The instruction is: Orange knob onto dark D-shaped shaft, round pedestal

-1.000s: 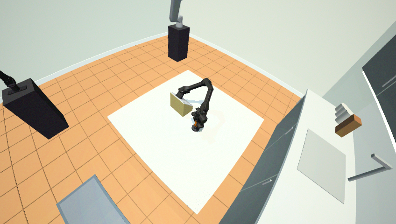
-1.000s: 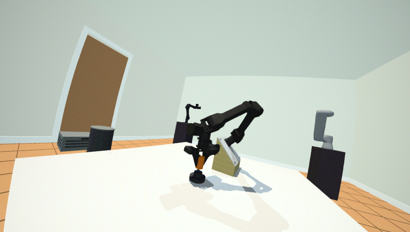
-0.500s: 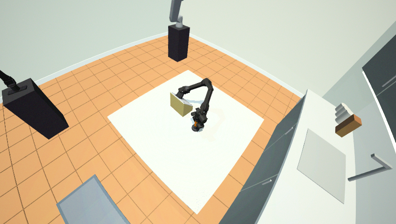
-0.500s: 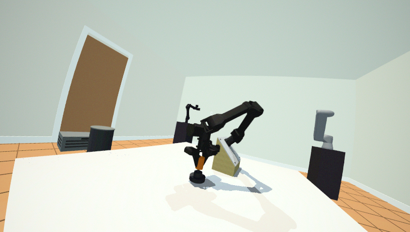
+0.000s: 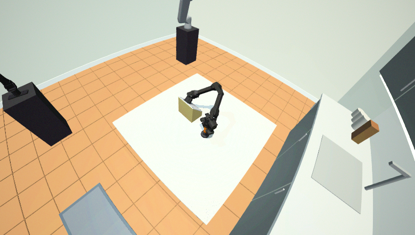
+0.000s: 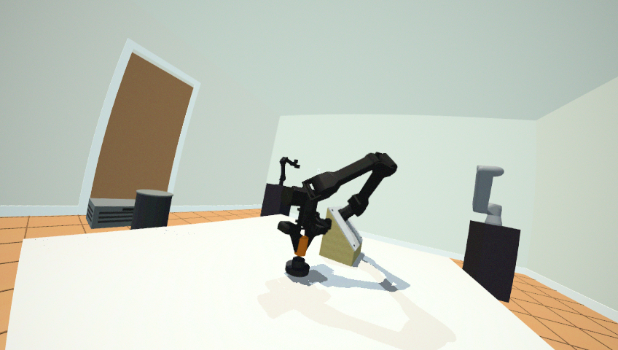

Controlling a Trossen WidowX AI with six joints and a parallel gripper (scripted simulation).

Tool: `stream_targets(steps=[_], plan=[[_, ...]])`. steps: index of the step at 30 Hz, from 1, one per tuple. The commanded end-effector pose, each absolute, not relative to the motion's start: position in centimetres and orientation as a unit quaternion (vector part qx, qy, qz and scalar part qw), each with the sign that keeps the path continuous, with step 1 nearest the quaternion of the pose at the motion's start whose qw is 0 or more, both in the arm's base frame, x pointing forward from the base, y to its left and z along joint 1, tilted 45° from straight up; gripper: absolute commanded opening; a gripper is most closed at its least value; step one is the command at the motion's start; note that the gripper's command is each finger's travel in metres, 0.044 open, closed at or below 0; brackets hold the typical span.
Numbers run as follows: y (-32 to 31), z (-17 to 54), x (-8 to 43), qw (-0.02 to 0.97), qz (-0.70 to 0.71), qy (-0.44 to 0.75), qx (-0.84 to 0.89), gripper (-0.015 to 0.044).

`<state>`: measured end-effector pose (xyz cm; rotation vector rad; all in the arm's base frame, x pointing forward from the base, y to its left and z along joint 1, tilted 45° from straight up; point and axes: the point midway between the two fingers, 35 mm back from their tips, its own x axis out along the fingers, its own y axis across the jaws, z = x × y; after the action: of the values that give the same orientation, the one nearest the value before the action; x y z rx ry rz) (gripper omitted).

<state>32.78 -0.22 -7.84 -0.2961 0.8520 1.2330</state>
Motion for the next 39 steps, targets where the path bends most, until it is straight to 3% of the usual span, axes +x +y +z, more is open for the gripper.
stream_targets(steps=[1, 13, 39], plan=[[-0.37, -7.63, 32.79, 0.722, 0.559, 0.383, -0.135, 0.0], [-0.4, -7.67, 32.83, 0.704, 0.596, 0.323, -0.21, 0.0], [-0.14, -7.87, 32.84, 0.704, 0.596, 0.323, -0.21, 0.0]])
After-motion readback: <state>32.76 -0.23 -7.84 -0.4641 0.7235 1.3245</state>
